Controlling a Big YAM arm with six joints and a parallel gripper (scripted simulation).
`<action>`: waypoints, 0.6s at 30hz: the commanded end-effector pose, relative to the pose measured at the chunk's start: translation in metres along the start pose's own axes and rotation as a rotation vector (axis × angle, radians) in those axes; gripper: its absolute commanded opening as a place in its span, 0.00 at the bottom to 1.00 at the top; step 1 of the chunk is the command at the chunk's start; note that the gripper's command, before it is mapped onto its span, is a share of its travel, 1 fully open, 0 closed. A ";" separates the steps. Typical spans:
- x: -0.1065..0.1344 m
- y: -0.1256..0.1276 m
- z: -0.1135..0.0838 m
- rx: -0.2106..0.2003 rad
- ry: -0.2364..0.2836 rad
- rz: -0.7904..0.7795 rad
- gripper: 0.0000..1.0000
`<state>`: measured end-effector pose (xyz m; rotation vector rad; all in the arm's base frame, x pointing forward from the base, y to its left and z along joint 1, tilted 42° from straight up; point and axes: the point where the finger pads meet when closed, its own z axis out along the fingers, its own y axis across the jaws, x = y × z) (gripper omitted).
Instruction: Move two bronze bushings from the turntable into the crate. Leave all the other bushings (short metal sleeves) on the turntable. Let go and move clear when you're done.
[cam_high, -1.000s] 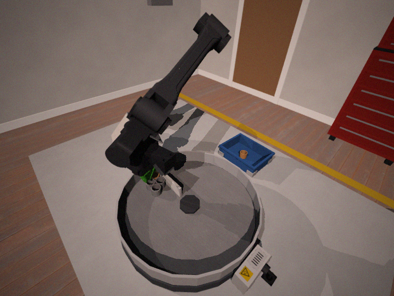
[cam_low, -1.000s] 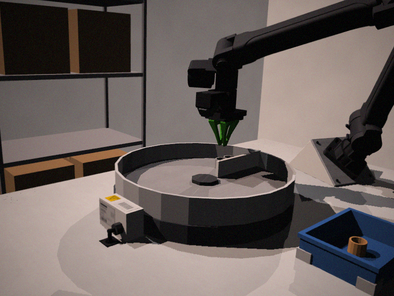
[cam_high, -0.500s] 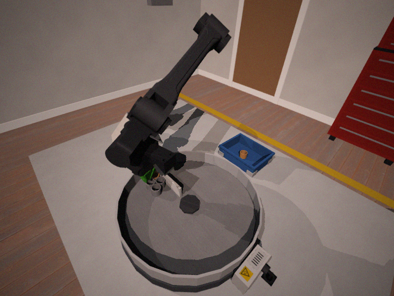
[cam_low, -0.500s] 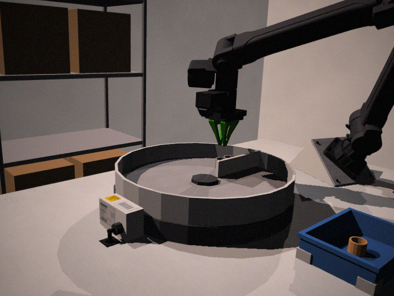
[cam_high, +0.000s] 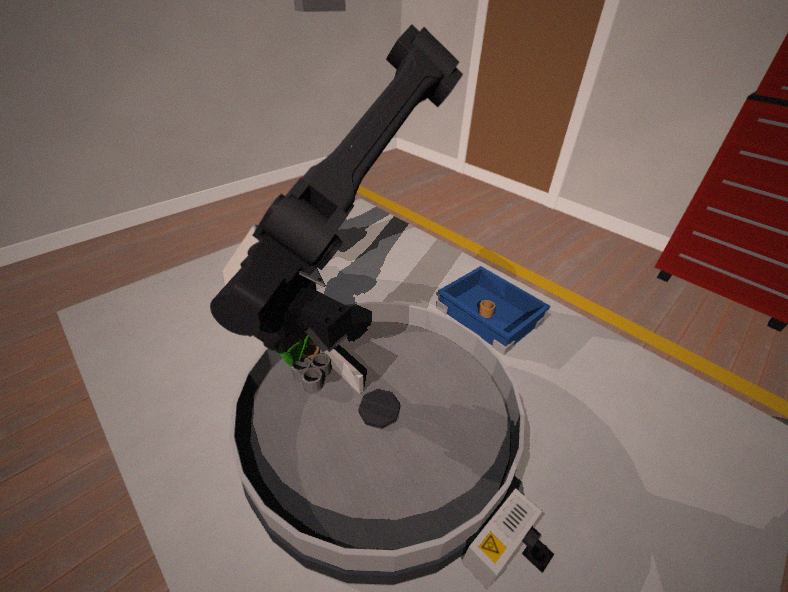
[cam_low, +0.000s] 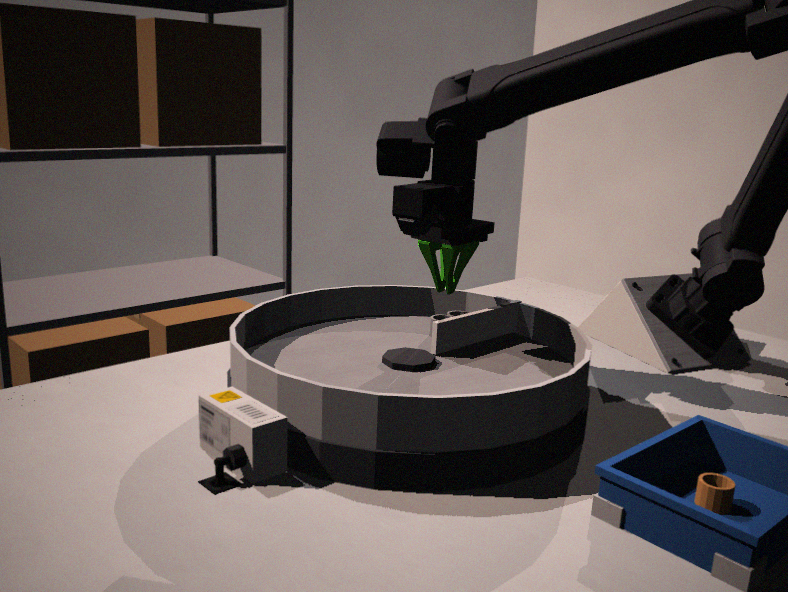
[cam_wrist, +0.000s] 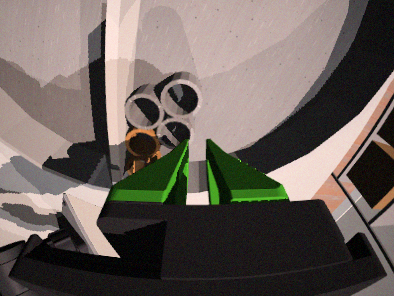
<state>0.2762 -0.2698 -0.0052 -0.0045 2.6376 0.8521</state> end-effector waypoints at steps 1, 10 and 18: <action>0.009 0.002 -0.005 0.023 -0.020 0.012 0.13; 0.011 0.005 -0.004 0.019 -0.018 0.013 0.13; 0.011 0.005 -0.004 0.019 -0.017 0.012 0.13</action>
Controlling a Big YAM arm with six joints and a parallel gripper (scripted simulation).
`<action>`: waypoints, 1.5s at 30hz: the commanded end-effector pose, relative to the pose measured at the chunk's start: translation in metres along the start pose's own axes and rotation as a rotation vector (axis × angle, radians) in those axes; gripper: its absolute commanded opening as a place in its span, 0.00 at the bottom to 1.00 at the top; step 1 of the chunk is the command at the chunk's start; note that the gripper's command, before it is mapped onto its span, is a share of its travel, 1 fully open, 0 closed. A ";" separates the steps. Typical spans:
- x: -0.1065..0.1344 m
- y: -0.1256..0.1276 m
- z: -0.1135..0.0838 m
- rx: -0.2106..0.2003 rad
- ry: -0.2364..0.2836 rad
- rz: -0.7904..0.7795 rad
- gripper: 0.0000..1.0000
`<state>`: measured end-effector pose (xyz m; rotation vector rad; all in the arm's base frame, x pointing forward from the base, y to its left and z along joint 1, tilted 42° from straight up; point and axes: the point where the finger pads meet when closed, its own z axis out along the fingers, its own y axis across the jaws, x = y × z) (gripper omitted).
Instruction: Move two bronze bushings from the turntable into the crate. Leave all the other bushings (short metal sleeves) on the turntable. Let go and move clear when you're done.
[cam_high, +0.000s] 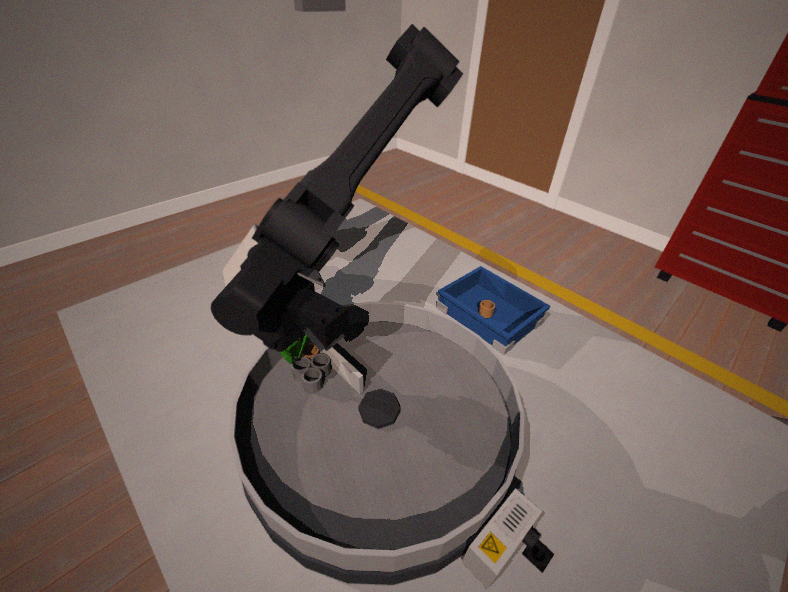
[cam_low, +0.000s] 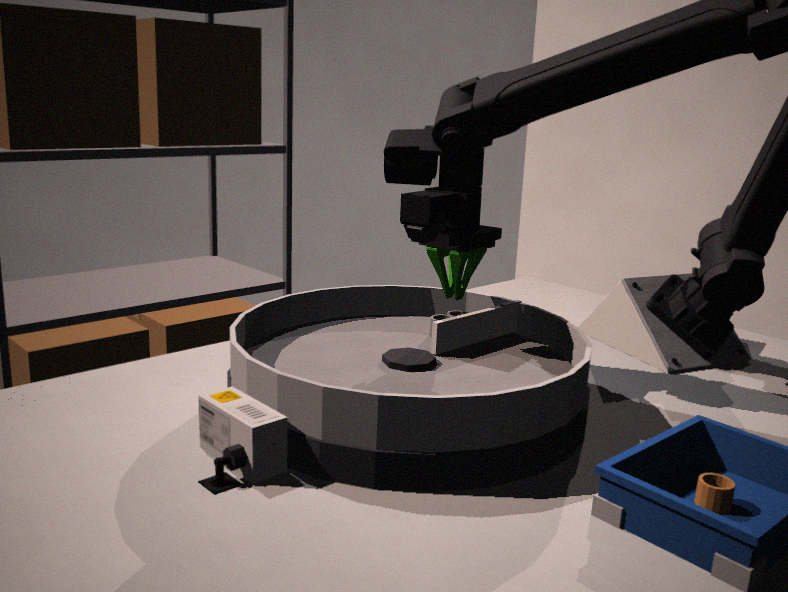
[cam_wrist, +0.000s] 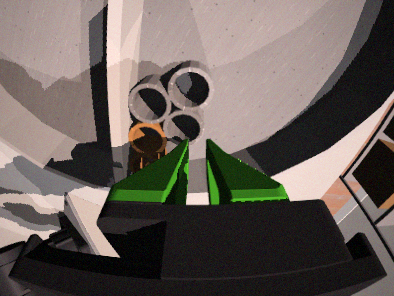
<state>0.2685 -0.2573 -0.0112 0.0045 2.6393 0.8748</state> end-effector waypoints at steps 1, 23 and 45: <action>0.001 -0.003 -0.013 0.032 -0.023 0.001 0.13; -0.005 -0.005 -0.019 0.036 -0.025 -0.003 0.13; -0.017 -0.012 -0.031 0.058 -0.032 -0.026 0.13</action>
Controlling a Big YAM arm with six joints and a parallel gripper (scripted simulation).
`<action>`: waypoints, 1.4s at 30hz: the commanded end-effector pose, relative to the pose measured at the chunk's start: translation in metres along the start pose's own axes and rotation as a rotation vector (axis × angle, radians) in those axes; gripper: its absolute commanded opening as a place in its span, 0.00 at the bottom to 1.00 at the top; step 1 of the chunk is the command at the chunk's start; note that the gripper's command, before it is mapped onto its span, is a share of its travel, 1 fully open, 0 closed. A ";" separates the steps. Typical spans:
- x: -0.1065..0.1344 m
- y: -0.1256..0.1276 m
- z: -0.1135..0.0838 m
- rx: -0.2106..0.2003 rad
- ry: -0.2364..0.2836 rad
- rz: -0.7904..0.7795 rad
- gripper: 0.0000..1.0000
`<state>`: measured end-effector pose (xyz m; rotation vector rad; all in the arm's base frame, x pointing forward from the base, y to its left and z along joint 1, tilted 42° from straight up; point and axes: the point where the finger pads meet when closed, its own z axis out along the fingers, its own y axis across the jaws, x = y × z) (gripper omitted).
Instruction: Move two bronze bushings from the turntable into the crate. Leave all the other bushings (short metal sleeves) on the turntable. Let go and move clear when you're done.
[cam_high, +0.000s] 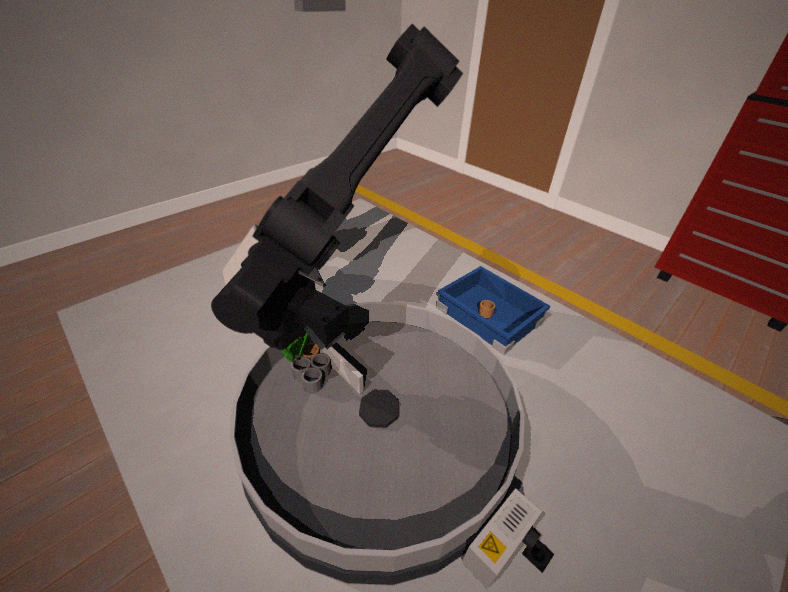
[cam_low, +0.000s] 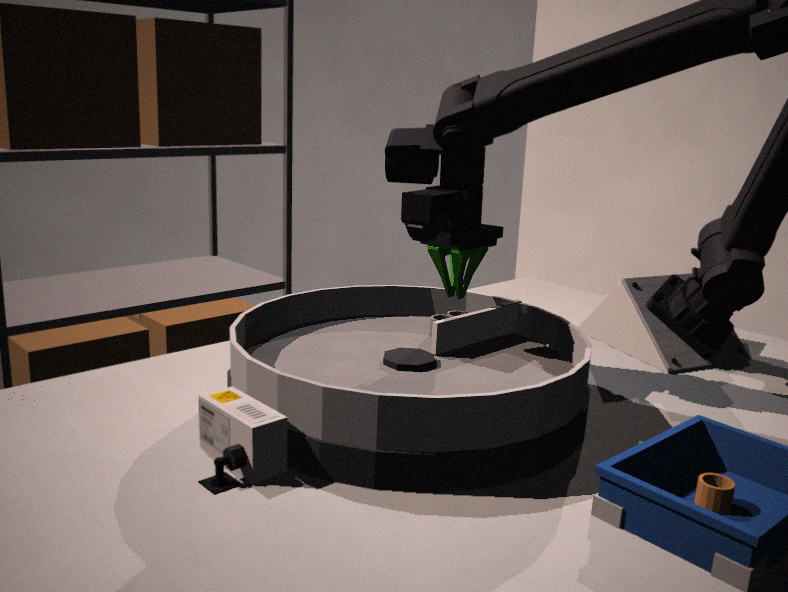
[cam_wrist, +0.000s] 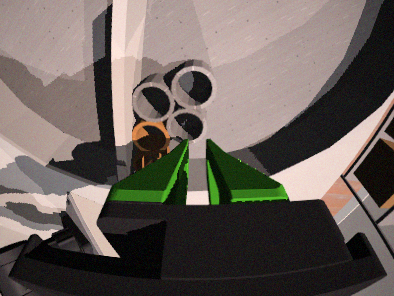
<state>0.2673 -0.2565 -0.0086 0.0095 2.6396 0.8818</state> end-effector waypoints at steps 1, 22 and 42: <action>-0.018 -0.015 -0.029 0.062 -0.033 -0.031 0.13; -0.018 -0.014 -0.029 0.060 -0.032 -0.030 0.13; -0.015 -0.021 -0.022 0.038 -0.024 -0.013 0.13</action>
